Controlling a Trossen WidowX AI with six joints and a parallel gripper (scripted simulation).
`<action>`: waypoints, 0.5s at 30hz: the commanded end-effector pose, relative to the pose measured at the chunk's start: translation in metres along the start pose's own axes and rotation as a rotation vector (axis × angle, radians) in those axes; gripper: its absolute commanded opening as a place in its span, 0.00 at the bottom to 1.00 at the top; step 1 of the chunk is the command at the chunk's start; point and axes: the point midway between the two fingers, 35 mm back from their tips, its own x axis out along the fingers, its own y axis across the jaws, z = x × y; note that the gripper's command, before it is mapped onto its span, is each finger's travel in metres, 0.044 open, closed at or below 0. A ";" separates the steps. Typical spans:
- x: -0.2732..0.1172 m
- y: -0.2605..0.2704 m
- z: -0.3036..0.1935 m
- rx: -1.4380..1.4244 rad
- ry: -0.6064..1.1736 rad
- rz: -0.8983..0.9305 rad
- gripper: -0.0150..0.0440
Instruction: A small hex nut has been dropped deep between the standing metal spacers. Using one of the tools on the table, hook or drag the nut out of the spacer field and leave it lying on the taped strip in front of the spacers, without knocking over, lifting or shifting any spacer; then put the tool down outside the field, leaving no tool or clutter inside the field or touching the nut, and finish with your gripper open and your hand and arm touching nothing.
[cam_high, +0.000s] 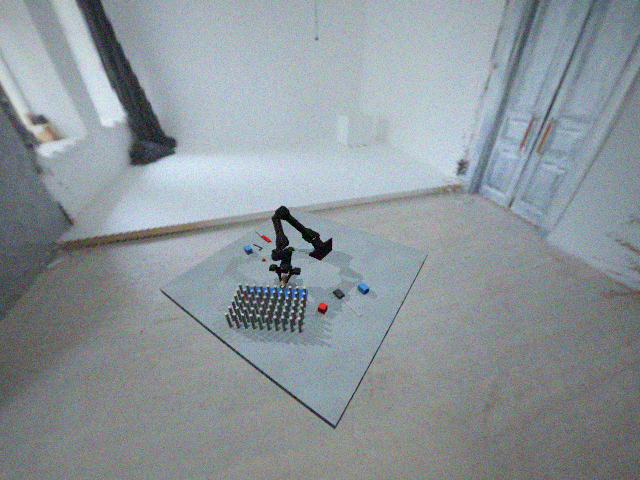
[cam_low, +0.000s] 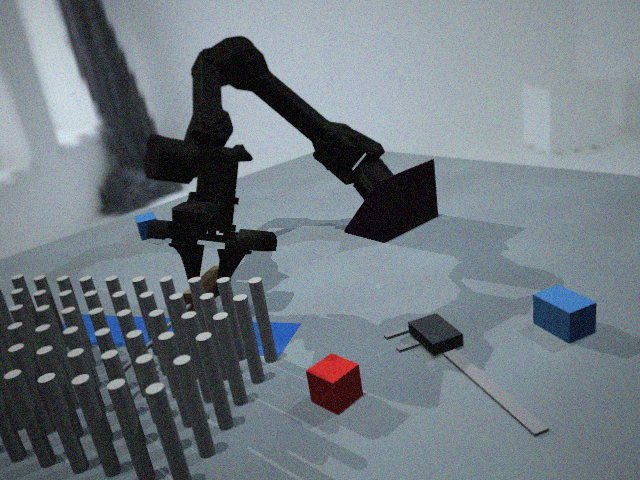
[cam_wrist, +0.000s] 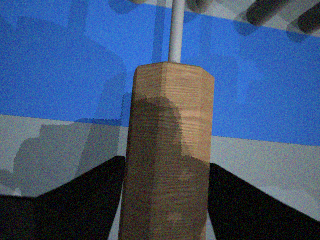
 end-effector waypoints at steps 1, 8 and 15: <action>0.001 -0.002 0.004 0.008 -0.003 -0.007 0.25; 0.003 -0.002 0.008 0.008 -0.003 -0.007 0.25; 0.004 -0.001 0.012 0.008 -0.004 -0.007 0.25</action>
